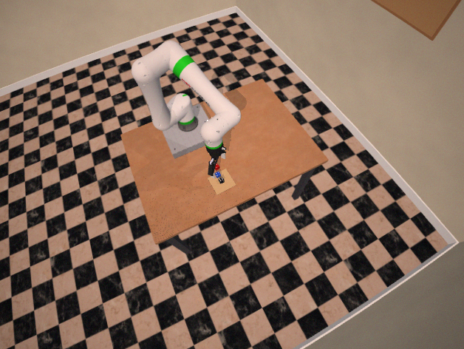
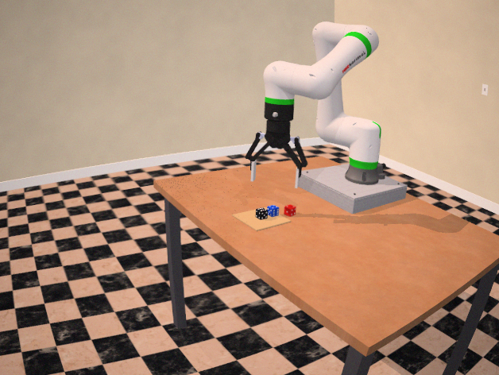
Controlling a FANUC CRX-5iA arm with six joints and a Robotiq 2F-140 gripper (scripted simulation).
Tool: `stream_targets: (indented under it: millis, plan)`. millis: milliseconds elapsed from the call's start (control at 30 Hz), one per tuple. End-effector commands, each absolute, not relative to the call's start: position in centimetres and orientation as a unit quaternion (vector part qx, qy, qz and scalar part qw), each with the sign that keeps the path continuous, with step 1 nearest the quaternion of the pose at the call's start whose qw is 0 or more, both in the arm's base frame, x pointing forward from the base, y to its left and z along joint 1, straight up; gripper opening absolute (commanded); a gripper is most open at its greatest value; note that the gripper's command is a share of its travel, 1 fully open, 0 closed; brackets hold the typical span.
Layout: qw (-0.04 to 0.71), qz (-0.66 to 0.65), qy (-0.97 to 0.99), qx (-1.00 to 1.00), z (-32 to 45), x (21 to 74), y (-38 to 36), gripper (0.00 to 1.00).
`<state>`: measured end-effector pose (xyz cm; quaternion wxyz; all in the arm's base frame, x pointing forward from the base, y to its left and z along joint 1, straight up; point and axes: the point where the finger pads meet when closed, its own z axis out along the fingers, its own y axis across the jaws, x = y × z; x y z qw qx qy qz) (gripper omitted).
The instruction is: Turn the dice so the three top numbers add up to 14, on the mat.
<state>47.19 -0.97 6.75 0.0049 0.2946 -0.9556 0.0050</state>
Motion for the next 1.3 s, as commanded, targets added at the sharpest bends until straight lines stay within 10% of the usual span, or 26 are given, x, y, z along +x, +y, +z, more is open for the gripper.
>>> stream_targets:
  millis: [0,1133,1167,1267]
  plan:
    - [0.003,0.001,-0.926,0.377,6.7,46.2,-0.7,1.00]
    - [0.003,-0.001,-0.656,0.755,6.1,40.6,0.3,1.00]
    - [0.003,-0.001,-0.656,0.755,6.1,40.6,0.3,0.28]
    - [0.003,-0.001,-0.656,0.755,6.1,40.6,0.3,0.28]
